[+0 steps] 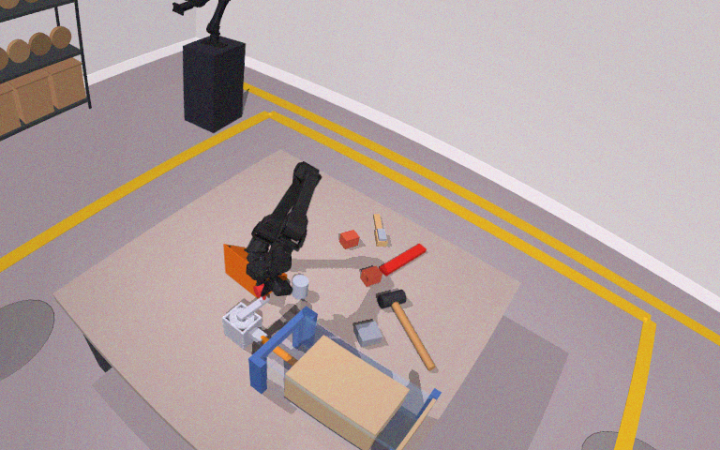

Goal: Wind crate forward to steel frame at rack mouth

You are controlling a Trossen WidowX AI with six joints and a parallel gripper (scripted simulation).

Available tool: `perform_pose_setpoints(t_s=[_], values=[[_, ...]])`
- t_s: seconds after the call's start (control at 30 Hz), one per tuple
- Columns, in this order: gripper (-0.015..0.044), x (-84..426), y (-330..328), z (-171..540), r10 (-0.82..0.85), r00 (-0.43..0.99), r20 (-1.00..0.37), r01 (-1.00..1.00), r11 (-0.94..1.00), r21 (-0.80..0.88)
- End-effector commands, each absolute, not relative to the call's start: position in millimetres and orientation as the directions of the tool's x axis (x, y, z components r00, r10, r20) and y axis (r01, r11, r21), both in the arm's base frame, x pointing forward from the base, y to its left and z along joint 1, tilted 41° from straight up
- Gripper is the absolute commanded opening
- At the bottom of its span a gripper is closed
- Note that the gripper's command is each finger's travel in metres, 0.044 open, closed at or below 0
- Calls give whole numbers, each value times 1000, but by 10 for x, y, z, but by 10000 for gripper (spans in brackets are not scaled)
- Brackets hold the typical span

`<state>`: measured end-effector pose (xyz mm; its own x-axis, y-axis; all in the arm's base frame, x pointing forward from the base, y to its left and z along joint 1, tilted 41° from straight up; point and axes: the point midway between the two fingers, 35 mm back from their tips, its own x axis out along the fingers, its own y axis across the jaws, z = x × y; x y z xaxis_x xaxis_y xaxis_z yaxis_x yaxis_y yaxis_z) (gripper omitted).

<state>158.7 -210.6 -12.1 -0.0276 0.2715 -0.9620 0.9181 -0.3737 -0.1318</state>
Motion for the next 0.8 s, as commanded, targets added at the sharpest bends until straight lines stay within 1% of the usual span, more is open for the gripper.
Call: perform_pose_setpoints(t_s=[0.0, 0.77], values=[[0, 1434, -2064, -147, 283, -61, -957, 913, -371, -168], [0, 1142, -2091, -210, 283, -63, -957, 913, -371, -170]])
